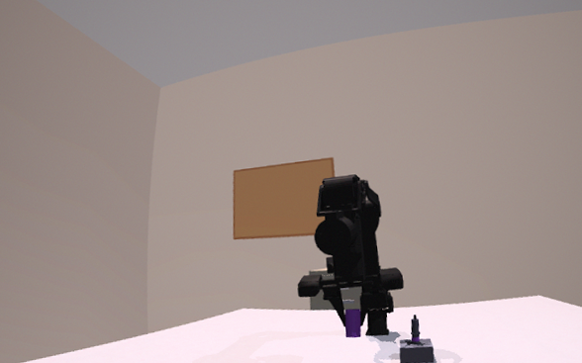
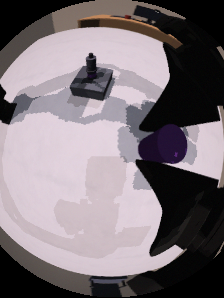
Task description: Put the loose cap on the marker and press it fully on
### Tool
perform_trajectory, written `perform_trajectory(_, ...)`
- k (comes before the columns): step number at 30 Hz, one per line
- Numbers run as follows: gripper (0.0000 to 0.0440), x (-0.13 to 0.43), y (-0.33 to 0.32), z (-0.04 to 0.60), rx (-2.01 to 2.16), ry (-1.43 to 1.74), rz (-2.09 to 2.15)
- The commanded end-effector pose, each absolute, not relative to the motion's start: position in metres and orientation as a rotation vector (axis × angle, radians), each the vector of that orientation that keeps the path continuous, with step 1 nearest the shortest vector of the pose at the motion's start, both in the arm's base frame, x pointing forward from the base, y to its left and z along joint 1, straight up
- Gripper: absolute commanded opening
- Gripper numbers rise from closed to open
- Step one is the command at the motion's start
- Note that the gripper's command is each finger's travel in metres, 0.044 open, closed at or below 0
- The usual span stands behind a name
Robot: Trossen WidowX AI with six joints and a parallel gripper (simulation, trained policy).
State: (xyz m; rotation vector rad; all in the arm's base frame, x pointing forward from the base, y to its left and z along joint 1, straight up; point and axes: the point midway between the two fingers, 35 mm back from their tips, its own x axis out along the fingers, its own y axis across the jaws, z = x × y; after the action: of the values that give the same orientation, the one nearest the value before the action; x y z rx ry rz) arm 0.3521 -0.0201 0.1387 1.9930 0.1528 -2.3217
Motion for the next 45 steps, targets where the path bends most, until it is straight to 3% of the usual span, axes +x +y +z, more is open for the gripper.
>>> perform_trajectory(1,0.0029,0.347,-0.003,0.148,1.996,0.173,-2.307)
perform_trajectory(21,0.0000,0.314,0.070,0.169,1.961,0.275,-2.222)
perform_trajectory(45,0.0000,0.266,0.088,0.171,1.882,0.354,-2.195)
